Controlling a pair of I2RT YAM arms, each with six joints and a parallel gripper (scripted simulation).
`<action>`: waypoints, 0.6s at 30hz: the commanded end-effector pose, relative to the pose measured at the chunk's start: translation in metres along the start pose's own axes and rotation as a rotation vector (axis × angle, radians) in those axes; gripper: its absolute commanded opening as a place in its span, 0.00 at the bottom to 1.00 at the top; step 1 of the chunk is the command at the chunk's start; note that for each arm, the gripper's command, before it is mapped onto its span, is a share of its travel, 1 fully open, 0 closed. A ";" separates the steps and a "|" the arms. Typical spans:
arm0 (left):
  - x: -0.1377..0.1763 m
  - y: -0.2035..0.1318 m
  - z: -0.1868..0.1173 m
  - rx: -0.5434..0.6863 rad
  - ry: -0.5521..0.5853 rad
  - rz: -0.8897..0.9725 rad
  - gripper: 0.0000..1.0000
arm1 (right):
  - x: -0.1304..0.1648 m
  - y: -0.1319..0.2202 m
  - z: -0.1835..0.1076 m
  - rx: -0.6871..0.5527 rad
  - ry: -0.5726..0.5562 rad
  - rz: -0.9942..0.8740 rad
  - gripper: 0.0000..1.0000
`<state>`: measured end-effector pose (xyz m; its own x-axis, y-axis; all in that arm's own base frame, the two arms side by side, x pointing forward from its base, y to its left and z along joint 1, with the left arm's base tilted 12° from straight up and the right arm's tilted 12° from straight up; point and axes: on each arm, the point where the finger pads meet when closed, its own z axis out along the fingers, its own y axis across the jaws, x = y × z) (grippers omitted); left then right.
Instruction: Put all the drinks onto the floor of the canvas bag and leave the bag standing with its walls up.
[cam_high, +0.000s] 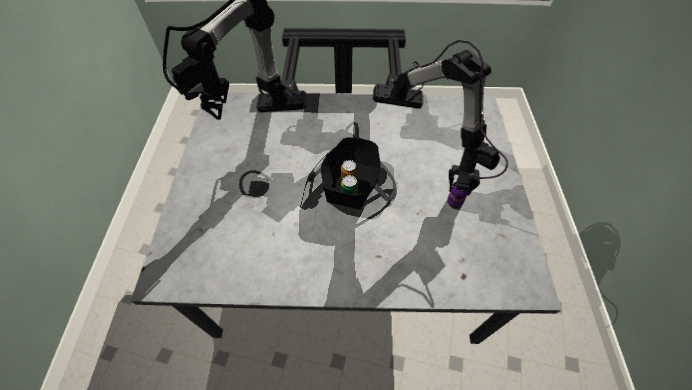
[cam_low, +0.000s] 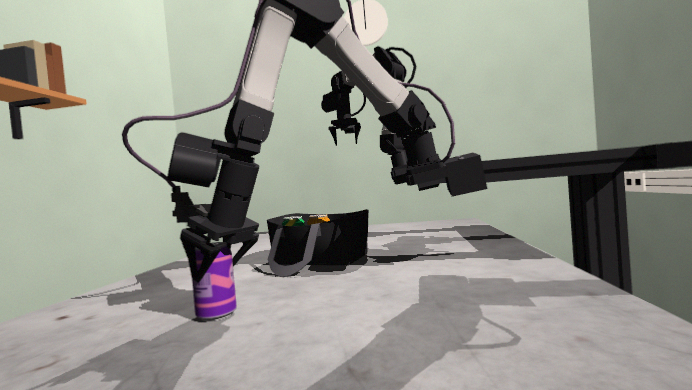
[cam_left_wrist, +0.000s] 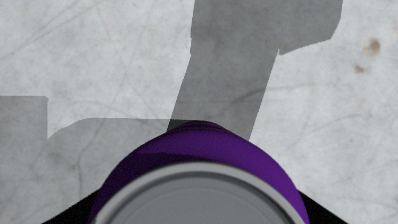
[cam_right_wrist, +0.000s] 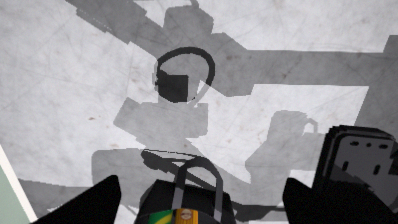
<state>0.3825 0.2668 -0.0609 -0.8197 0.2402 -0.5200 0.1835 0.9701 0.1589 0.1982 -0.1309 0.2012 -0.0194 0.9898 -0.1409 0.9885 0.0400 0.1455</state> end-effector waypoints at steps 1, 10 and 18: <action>0.007 -0.011 0.010 0.029 0.011 -0.007 0.74 | 0.000 -0.002 -0.005 -0.010 -0.019 0.007 0.86; 0.007 -0.011 0.010 0.029 0.011 -0.007 0.72 | 0.000 -0.002 -0.005 -0.010 -0.019 0.007 0.86; 0.009 -0.013 0.010 0.037 0.017 -0.011 0.70 | 0.000 -0.002 -0.005 -0.010 -0.019 0.007 0.86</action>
<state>0.3827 0.2672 -0.0606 -0.8197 0.2381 -0.5209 0.1808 0.9706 0.1591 0.1982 -0.1309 0.2012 -0.0194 0.9898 -0.1409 0.9886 0.0400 0.1455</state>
